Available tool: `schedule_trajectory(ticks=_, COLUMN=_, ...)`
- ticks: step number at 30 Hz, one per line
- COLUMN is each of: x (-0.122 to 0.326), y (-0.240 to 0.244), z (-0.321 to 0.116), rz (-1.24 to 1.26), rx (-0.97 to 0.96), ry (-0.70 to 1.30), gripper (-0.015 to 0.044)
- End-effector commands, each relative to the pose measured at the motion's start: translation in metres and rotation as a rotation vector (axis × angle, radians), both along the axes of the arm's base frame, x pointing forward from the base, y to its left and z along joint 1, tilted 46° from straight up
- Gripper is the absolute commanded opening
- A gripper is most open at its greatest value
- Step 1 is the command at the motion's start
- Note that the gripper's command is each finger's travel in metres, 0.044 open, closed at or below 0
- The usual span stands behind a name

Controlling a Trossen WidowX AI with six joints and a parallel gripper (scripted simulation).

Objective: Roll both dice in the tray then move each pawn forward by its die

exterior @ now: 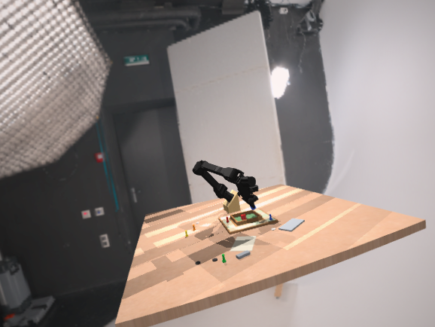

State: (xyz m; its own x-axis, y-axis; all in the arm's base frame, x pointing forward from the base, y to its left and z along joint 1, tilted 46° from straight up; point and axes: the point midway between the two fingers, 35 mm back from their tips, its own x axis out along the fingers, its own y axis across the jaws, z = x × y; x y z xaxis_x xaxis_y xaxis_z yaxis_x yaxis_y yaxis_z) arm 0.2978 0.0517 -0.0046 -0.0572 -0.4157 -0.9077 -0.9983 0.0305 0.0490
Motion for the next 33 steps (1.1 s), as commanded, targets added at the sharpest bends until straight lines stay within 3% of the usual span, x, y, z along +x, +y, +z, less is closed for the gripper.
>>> schedule_trajectory(ticks=1, x=-0.002, y=-0.001, z=-0.001, rz=0.001, rx=0.120, ry=0.001, gripper=0.0000)
schedule_trajectory(ticks=13, x=-0.001, y=-0.001, z=-0.003, rz=0.059, rx=0.489, ry=-0.078, gripper=0.0000)
schedule_trajectory(ticks=20, x=0.009, y=0.007, z=0.047, rz=0.061, rx=0.494, ry=-0.080, gripper=0.0000)
schedule_trajectory(ticks=33, x=0.007, y=0.006, z=0.048, rz=0.061, rx=0.494, ry=-0.080, gripper=0.0000)
